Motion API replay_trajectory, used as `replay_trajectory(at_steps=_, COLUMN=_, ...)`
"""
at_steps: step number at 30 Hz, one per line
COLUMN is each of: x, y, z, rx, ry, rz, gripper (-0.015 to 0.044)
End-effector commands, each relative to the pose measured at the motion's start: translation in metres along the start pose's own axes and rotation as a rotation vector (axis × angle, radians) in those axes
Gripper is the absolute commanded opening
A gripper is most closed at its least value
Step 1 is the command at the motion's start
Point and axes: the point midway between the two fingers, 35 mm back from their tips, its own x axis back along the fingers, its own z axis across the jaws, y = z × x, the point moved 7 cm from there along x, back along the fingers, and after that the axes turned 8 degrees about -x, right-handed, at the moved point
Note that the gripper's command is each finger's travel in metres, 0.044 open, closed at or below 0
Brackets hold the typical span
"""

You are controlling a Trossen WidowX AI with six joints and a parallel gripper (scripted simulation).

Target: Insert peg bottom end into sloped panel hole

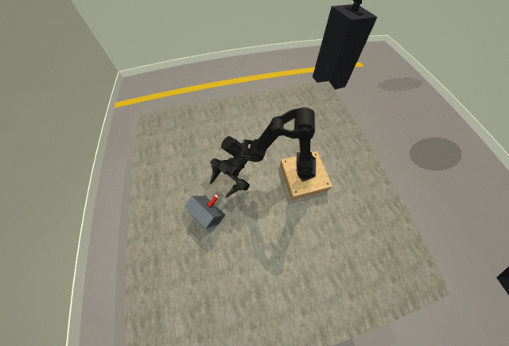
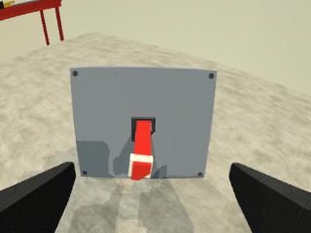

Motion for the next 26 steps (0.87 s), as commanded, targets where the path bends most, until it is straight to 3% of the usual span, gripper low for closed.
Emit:
replay_trajectory(at_steps=1, x=0.008, y=-0.001, z=0.0, rx=0.001, ry=0.001, rz=0.0, gripper=0.044)
replay_trajectory(at_steps=26, x=0.042, y=0.001, z=-0.002, rx=0.0, ry=-0.001, rz=-0.008, gripper=0.044)
